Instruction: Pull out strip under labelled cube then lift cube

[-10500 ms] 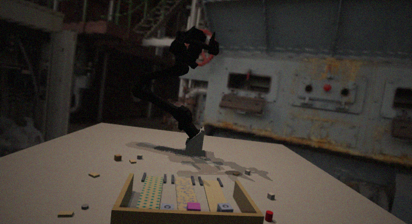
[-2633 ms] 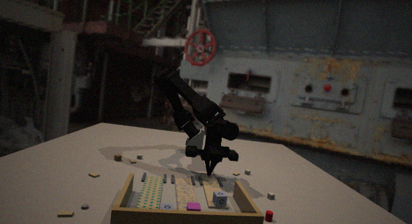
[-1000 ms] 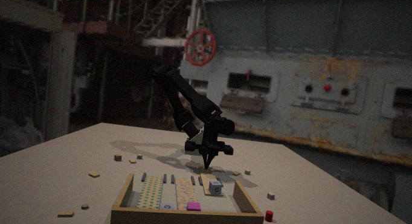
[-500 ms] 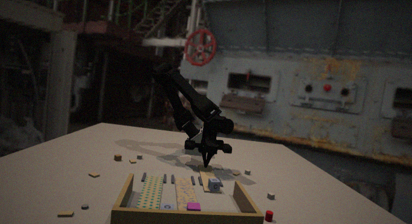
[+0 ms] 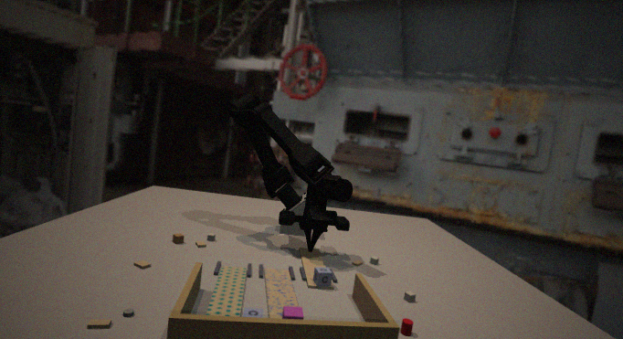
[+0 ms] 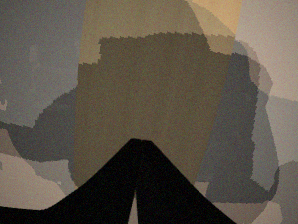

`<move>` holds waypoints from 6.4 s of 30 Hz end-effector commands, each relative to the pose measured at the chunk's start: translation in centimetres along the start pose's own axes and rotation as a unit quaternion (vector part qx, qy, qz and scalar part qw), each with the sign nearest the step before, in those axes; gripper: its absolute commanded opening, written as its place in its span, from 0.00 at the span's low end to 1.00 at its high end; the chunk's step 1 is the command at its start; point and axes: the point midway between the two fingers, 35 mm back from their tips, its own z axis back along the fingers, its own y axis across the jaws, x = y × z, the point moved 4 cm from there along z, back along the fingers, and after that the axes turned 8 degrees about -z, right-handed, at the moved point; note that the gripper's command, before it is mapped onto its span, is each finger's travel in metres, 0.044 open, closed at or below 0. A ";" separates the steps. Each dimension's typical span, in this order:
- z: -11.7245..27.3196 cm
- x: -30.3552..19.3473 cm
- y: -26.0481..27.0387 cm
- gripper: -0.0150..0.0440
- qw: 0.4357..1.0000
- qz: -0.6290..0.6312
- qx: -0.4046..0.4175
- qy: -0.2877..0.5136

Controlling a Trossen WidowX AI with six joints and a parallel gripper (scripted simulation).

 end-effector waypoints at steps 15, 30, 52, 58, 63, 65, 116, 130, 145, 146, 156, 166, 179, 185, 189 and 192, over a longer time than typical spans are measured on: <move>-0.4 -0.8 -0.3 0.25 1.000 0.001 -0.002 0.013; -0.4 -0.8 -0.3 0.25 1.000 0.001 -0.002 0.013; 4.2 3.7 0.5 0.74 0.996 0.091 0.000 0.012; 4.4 5.5 0.7 1.00 0.996 0.090 0.000 0.011; 4.5 7.0 1.0 1.00 0.996 0.090 0.000 0.011; 4.6 7.6 1.1 1.00 0.996 0.090 0.000 0.011; 4.6 19.6 2.9 0.68 0.996 0.088 0.000 0.008; 2.3 19.5 2.9 0.68 0.996 0.088 0.000 0.008; 0.4 19.4 2.9 0.68 0.996 0.087 -0.001 0.009; 0.6 19.5 2.8 0.63 0.997 0.083 0.002 0.010; 0.6 19.5 2.8 0.42 0.997 0.083 0.002 0.010; 2.4 17.5 2.4 0.25 0.996 0.085 0.002 0.010; 5.0 13.7 1.5 0.25 0.996 0.089 0.000 0.010; 5.1 12.2 1.2 0.25 0.996 0.089 0.000 0.010; 5.1 10.8 0.9 0.25 0.996 0.089 0.000 0.010; 5.1 9.8 0.7 0.25 0.996 0.090 0.000 0.011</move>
